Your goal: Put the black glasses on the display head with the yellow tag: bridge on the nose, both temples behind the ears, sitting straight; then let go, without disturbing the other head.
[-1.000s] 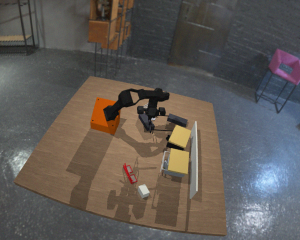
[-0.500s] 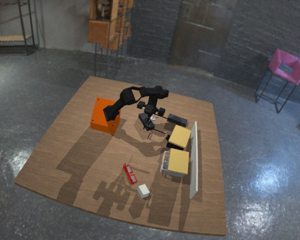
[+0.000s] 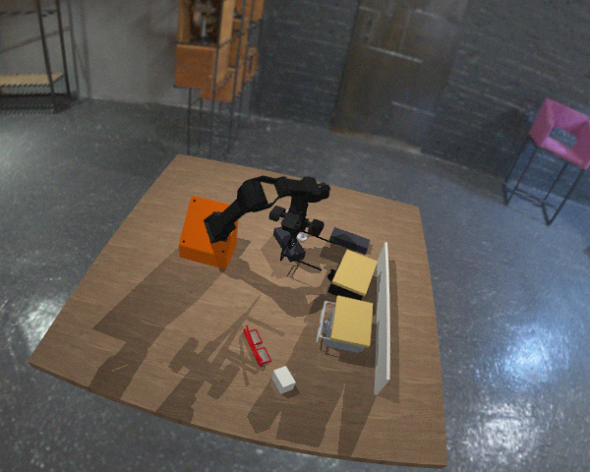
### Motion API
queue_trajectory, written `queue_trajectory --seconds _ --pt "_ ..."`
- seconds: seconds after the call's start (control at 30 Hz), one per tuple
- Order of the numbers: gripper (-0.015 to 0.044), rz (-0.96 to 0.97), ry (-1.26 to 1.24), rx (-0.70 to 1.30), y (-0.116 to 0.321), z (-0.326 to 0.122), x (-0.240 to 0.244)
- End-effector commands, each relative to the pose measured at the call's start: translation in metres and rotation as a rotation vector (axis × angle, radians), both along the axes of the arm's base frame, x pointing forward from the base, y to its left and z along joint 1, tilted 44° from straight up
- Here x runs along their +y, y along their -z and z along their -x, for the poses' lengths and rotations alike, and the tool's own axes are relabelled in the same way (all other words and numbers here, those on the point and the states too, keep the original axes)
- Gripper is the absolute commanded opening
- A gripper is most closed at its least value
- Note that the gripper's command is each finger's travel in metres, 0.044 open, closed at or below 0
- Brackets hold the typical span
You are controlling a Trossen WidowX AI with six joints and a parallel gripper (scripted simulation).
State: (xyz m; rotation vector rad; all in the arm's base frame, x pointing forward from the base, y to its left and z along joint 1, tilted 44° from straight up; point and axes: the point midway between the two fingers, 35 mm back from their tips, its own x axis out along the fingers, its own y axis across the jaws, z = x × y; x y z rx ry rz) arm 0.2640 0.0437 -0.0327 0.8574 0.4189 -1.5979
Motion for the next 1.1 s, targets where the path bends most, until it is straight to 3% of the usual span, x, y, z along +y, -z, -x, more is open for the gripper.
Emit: queue_trajectory --seconds 0.0,1.07 --pt "0.0000 0.004 0.000 0.004 0.004 0.000 -0.004" --pt "0.0000 0.005 0.001 0.004 0.023 -0.008 -0.026"
